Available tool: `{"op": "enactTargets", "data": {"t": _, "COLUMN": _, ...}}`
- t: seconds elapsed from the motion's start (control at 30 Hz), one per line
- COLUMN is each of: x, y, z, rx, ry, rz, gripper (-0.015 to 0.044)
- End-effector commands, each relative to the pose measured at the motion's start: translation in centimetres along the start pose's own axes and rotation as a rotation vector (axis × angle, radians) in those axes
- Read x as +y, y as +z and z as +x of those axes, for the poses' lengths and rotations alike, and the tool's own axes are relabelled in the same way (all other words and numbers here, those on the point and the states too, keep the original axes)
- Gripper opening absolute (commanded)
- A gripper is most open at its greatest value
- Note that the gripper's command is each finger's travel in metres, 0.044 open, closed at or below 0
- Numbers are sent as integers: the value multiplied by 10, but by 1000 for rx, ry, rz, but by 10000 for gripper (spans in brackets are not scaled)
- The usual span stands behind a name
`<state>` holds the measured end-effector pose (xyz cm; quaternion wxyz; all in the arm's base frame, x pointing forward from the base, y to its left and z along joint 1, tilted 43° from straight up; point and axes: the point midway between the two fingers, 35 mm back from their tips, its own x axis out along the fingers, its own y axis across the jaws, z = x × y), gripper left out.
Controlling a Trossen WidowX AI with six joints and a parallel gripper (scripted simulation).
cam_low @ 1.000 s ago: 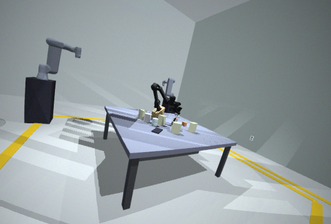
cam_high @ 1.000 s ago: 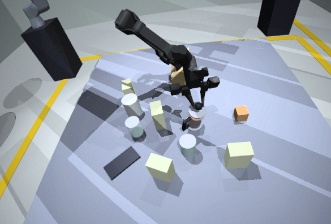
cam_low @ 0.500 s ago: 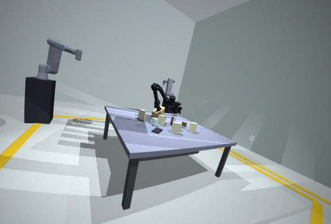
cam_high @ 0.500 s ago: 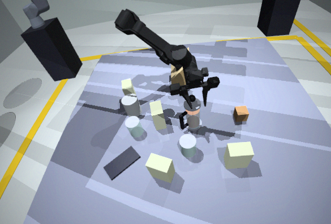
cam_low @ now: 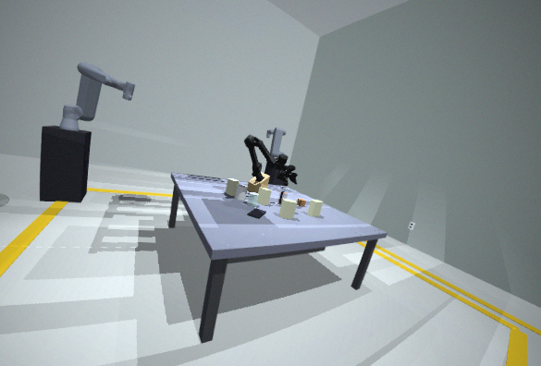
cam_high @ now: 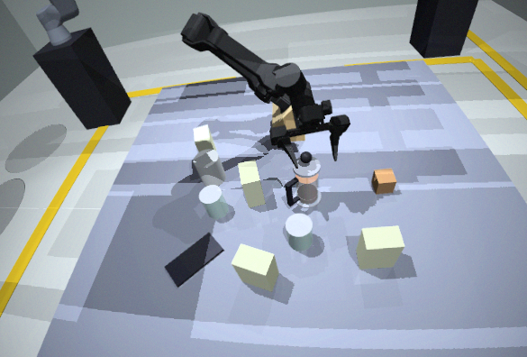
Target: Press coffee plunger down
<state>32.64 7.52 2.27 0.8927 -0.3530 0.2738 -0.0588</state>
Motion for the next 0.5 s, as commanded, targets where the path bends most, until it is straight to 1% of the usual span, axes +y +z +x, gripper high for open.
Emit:
{"op": "enactTargets", "data": {"t": 0.0, "x": -3, "y": 19, "z": -23, "rx": -4, "ry": -3, "rz": 12, "gripper": 440}}
{"op": "enactTargets", "data": {"t": 0.17, "x": -13, "y": 35, "z": -65, "rx": -5, "ry": -12, "rz": 5, "gripper": 440}}
{"op": "enactTargets", "data": {"t": 0.47, "x": -14, "y": 35, "z": -66, "rx": -5, "ry": -13, "rz": 5, "gripper": 440}}
